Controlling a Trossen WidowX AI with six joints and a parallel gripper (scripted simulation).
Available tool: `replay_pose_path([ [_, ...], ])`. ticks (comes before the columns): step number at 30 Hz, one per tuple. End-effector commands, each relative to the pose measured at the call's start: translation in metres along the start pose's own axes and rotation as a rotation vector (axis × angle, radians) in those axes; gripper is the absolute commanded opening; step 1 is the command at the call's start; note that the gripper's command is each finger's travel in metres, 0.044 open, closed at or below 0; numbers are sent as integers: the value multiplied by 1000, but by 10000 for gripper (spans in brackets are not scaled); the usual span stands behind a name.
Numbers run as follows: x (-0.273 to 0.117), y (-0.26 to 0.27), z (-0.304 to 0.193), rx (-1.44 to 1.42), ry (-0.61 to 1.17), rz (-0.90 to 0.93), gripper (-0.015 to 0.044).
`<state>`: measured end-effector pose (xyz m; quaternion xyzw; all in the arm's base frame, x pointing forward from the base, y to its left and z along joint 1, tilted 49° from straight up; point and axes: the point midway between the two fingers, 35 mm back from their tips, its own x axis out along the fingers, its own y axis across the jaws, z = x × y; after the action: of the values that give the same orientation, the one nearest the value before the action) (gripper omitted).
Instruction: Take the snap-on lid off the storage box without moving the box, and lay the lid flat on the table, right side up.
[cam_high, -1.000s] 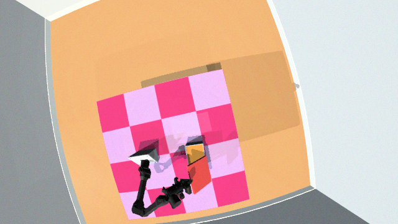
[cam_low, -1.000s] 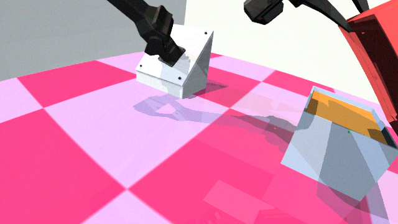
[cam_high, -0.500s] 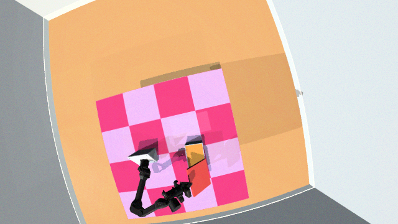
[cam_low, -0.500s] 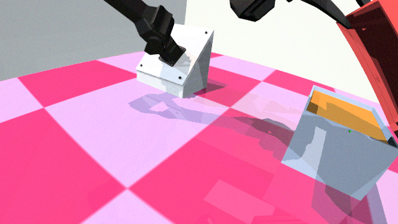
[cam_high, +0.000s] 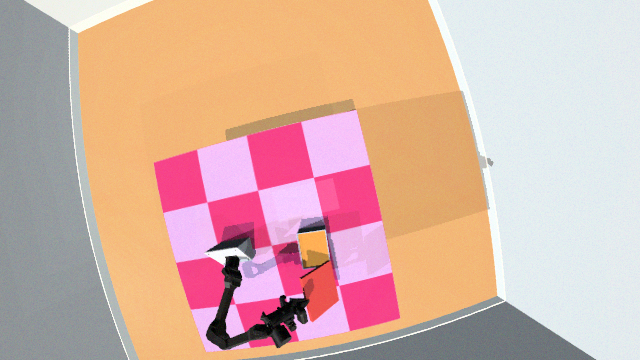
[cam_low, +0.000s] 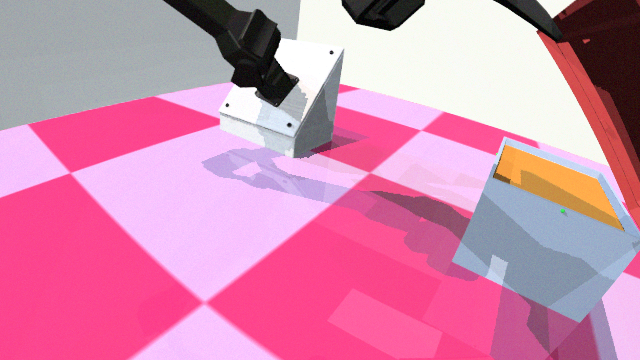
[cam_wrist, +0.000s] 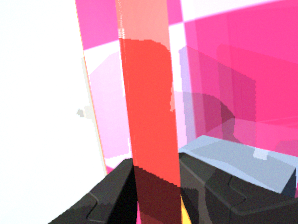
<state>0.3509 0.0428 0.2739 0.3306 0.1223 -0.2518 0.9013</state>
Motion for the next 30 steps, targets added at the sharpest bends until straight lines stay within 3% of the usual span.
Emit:
replay_pose_path([
  [1,-3,2,9,2,2,12,0],
  [30,-10,-4,67,2,0,13,0],
])
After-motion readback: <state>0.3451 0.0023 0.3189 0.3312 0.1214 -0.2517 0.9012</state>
